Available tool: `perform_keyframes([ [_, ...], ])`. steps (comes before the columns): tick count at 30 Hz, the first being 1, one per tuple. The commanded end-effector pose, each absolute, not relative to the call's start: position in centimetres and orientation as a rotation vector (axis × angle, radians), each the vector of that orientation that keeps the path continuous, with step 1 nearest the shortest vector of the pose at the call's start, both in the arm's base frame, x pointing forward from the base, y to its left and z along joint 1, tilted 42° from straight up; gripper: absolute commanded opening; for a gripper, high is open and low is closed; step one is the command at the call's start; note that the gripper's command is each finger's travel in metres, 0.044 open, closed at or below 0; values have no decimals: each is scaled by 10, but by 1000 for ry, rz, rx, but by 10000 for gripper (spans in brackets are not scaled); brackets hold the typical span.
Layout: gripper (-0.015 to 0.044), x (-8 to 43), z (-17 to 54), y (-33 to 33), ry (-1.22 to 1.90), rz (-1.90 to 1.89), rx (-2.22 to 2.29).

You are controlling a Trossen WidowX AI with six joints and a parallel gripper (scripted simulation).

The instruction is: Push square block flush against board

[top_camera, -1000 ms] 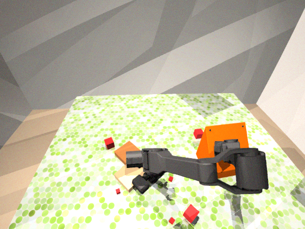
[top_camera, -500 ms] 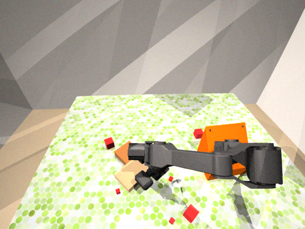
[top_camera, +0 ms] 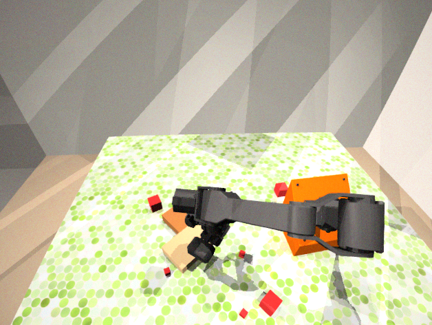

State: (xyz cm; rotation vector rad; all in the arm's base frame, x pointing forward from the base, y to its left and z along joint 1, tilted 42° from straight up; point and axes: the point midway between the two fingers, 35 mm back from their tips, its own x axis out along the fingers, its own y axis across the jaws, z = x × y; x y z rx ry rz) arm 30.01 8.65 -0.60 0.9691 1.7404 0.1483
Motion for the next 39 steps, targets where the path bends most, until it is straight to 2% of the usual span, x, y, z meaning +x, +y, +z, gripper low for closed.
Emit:
perform_keyframes([
  [1,0,309,-15,77,1715,237,884],
  [39,0,355,-114,-29,1174,1170,-95],
])
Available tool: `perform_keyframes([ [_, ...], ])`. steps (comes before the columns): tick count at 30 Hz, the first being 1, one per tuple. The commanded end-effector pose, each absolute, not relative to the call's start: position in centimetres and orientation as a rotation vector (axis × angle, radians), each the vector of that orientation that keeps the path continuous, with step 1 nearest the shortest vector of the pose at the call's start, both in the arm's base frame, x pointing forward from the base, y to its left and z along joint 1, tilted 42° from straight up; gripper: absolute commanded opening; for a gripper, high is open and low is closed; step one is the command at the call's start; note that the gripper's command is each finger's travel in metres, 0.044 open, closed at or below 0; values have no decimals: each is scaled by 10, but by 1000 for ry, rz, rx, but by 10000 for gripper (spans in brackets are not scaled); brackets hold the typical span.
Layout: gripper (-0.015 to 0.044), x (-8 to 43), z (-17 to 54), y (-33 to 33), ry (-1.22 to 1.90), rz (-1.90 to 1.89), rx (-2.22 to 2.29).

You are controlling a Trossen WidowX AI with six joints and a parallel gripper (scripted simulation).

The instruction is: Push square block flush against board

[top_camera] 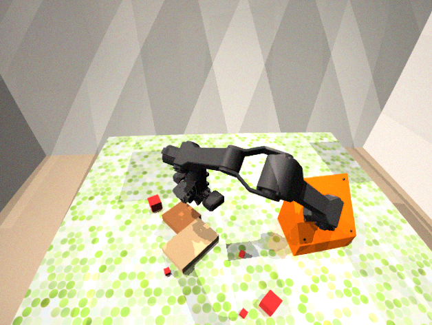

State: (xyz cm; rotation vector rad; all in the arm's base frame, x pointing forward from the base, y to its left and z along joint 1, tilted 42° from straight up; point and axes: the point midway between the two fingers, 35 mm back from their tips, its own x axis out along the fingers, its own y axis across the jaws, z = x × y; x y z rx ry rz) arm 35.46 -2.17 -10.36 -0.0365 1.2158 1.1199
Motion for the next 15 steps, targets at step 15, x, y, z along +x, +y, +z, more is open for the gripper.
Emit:
perform_keyframes([
  [15,0,351,-168,-5,1080,1263,-207],
])
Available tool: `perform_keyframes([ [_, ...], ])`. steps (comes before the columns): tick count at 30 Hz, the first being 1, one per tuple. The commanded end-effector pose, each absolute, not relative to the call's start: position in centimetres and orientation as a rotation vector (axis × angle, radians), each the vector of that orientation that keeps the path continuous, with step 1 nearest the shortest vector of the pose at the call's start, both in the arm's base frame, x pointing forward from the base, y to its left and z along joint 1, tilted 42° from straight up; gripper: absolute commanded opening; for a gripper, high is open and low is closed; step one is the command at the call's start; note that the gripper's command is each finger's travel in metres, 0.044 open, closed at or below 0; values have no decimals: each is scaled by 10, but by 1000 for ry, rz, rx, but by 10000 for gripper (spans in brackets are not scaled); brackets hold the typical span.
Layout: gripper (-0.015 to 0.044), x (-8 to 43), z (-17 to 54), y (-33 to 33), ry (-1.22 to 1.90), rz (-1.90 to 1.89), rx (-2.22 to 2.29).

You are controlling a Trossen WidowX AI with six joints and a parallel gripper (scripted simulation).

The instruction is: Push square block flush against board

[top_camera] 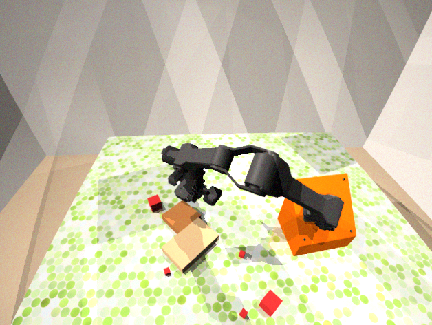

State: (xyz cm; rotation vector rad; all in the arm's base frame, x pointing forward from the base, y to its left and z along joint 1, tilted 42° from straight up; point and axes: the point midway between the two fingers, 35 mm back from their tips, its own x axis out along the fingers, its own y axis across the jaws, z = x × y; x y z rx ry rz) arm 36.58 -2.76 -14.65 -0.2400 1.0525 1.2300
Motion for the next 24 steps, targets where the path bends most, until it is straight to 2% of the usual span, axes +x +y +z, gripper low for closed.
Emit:
perform_keyframes([
  [1,0,351,-168,-5,1080,1263,-207],
  [24,0,361,-159,7,1080,1263,-207],
])
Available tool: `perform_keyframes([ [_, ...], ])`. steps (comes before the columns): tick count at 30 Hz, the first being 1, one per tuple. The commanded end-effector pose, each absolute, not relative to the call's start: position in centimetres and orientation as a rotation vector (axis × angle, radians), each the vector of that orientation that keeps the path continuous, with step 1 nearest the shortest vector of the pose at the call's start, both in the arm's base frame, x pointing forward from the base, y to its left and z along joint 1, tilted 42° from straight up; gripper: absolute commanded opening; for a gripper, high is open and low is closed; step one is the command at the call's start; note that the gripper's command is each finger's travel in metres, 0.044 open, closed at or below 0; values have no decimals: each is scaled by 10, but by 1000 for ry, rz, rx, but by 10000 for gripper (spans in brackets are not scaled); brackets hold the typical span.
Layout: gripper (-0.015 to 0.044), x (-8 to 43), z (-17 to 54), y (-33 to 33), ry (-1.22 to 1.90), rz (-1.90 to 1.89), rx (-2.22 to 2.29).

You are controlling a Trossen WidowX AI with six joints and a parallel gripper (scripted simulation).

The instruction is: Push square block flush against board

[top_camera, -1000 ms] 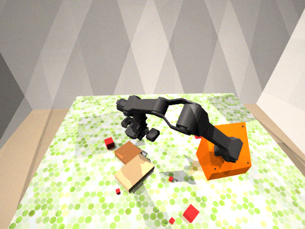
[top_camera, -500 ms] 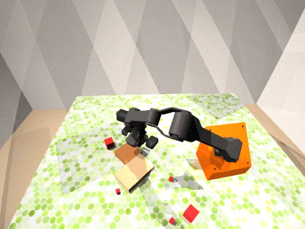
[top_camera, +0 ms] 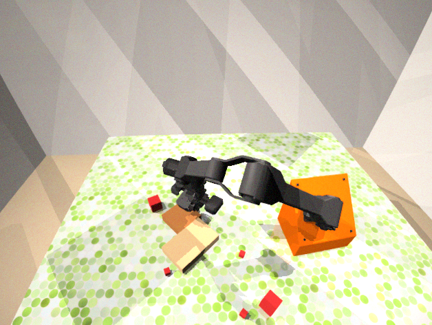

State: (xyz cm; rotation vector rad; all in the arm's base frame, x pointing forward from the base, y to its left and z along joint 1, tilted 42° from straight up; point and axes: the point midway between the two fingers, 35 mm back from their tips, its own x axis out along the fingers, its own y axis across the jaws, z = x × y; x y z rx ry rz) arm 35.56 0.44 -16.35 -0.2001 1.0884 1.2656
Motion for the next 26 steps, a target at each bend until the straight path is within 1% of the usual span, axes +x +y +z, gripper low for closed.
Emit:
perform_keyframes([
  [1,0,362,-158,7,1080,1263,-207],
  [17,0,371,-149,19,1079,1264,-206],
  [26,0,366,-155,12,1080,1263,-207],
])
